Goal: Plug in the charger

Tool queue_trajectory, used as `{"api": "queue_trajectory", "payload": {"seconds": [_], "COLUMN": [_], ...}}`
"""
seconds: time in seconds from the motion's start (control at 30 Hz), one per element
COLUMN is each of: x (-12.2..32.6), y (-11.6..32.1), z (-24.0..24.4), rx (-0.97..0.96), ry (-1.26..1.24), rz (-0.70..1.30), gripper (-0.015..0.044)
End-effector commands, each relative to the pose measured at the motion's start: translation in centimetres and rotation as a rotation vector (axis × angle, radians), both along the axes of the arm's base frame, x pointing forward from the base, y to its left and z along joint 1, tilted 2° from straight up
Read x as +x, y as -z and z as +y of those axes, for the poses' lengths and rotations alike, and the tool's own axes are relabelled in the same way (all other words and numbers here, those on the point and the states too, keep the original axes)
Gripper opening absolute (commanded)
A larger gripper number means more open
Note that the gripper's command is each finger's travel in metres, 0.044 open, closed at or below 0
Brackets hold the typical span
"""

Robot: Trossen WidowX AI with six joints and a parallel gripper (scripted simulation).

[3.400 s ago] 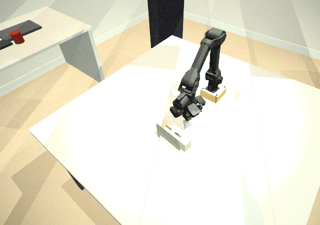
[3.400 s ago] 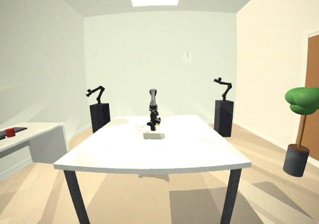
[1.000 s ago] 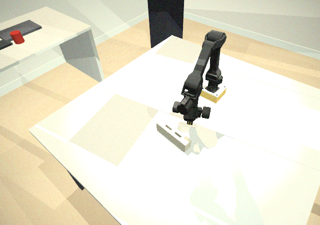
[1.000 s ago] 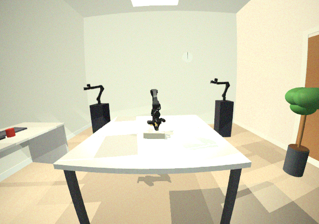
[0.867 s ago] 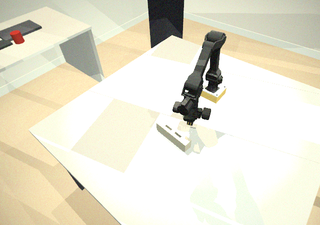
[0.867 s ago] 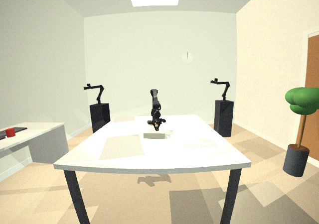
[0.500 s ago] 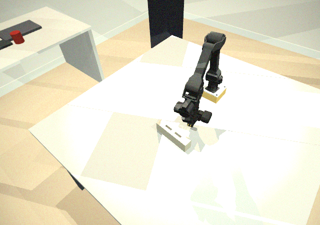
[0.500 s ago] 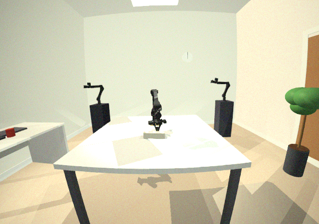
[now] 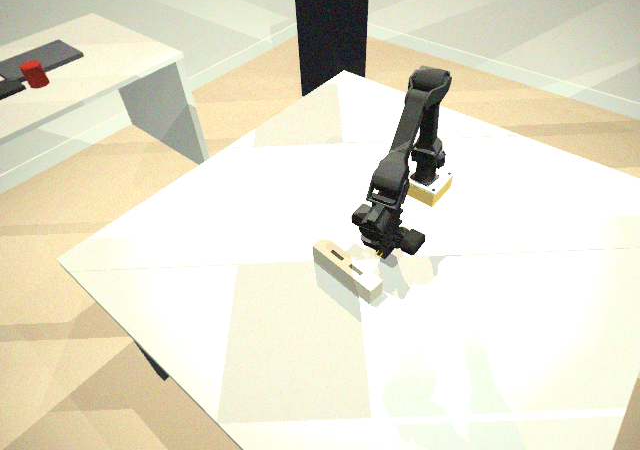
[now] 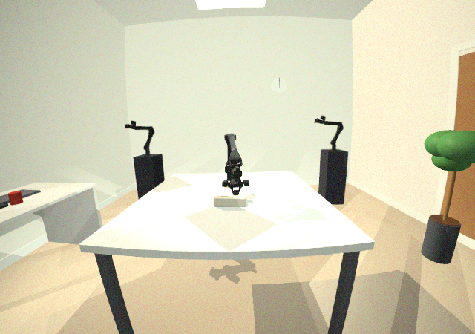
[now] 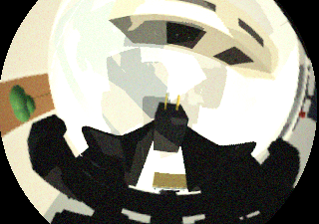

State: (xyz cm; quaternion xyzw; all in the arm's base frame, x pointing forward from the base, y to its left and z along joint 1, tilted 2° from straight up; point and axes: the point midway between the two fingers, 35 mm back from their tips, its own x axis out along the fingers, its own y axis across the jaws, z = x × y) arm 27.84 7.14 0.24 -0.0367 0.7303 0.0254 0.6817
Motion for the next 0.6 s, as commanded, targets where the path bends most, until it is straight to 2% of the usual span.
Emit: {"api": "queue_trajectory", "payload": {"seconds": [0.0, 0.57], "x": [0.1, 1.9], "y": [0.1, 0.1], "z": [0.2, 0.3], "rx": [0.002, 0.002], "ry": [0.035, 0.064], "rz": [-0.001, -0.001], "gripper": [0.0000, 0.0000]}}
